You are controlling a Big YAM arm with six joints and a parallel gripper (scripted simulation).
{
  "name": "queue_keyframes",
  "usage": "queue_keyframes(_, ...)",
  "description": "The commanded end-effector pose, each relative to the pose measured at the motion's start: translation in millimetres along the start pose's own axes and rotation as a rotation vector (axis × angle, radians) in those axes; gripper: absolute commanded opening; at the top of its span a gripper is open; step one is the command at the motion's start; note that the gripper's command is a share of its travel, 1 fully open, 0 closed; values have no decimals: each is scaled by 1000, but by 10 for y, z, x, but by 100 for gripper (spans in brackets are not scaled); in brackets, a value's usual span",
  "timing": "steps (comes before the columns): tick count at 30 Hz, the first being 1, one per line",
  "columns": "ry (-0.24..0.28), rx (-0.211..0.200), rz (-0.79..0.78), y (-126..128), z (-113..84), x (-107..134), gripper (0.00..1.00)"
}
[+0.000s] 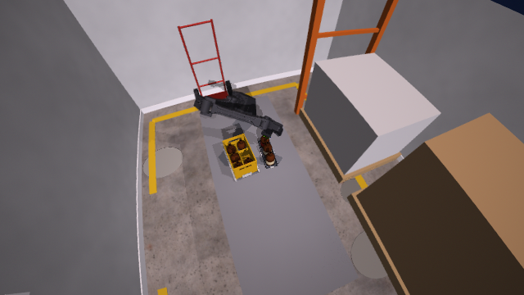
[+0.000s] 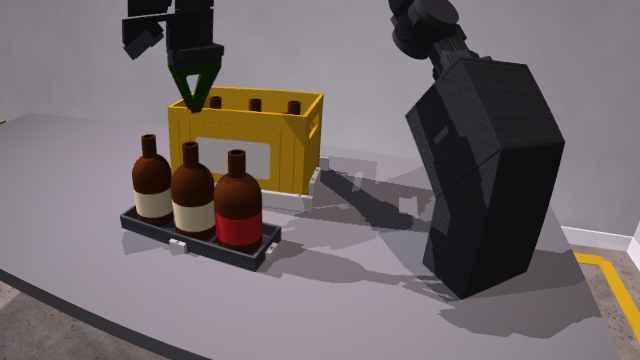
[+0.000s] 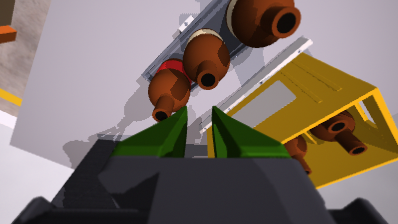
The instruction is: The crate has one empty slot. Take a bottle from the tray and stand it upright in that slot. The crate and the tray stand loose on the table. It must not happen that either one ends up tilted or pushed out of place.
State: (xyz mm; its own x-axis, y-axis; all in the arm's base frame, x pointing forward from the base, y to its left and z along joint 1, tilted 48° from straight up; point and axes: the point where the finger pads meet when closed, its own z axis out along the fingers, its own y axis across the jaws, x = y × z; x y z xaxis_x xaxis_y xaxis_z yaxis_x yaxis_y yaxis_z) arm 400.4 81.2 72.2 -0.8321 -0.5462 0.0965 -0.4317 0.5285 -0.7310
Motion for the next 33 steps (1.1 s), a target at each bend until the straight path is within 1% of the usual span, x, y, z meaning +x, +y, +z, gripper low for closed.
queue_keyframes(1, -62, 8, 100, -192, -294, -202, 61)
queue_keyframes(3, -62, 7, 100, -192, -294, -202, 61)
queue_keyframes(4, -46, 7, 82, -124, -232, -204, 61)
queue_keyframes(5, -28, 5, 89, -150, -162, -178, 61)
queue_keyframes(6, 1, 3, 73, -91, -63, -39, 61)
queue_keyframes(7, 7, 3, 68, -76, -44, -9, 61)
queue_keyframes(9, -4, 3, 74, -97, -79, -60, 61)
queue_keyframes(12, -15, 4, 86, -141, -118, -75, 61)
queue_keyframes(33, -15, 4, 82, -141, -118, -76, 61)
